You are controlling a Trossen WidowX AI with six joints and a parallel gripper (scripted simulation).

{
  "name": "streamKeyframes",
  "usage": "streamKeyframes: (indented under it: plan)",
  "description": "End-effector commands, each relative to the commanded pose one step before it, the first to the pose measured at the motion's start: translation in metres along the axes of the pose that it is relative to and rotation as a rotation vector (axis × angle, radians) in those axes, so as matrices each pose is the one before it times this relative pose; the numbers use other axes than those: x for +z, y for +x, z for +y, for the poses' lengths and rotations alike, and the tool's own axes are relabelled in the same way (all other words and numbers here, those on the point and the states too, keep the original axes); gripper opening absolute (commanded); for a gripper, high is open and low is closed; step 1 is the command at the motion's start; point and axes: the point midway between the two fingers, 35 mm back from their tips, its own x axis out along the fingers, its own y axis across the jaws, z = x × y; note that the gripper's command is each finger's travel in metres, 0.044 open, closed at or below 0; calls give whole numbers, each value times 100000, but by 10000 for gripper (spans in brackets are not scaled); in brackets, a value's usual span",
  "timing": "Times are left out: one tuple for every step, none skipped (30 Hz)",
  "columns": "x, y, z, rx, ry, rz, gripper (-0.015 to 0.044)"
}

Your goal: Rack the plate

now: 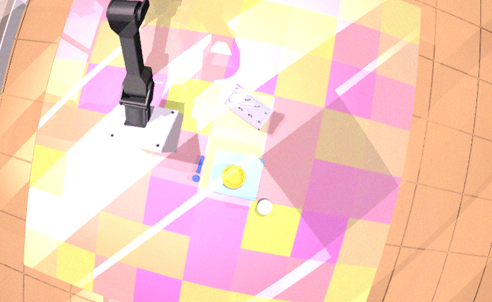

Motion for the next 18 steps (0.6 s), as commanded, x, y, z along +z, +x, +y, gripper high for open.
streamKeyframes:
  plan:
    - [-2072,-1465,-2287,-7438,4981,5596,400]
    - [-397,-300,-477,-1503,1068,1046,400]
    - [-395,-301,-480,-1505,1075,1035,400]
    - [-394,-302,-482,-1507,1082,1024,400]
    - [-422,-353,-561,-1833,1285,1113,400]
    - [-516,-437,-692,-2255,1589,1347,400]
    - [-577,-493,-783,-2539,1800,1486,400]
    - [-575,-495,-793,-2552,1822,1462,400]
    - [-572,-496,-800,-2557,1838,1434,400]
    - [-568,-497,-807,-2560,1855,1405,400]
    - [-565,-497,-815,-2564,1871,1376,400]
    - [-561,-498,-822,-2566,1888,1348,400]
    - [-557,-498,-829,-2568,1905,1320,400]
    - [-554,-499,-835,-2569,1923,1291,400]
    - [-510,-514,-817,-2451,1538,1268,400]
    - [-524,-529,-843,-2514,1601,1284,400]
    - [-523,-530,-847,-2507,1621,1264,400]
    - [-522,-531,-850,-2500,1640,1243,400]
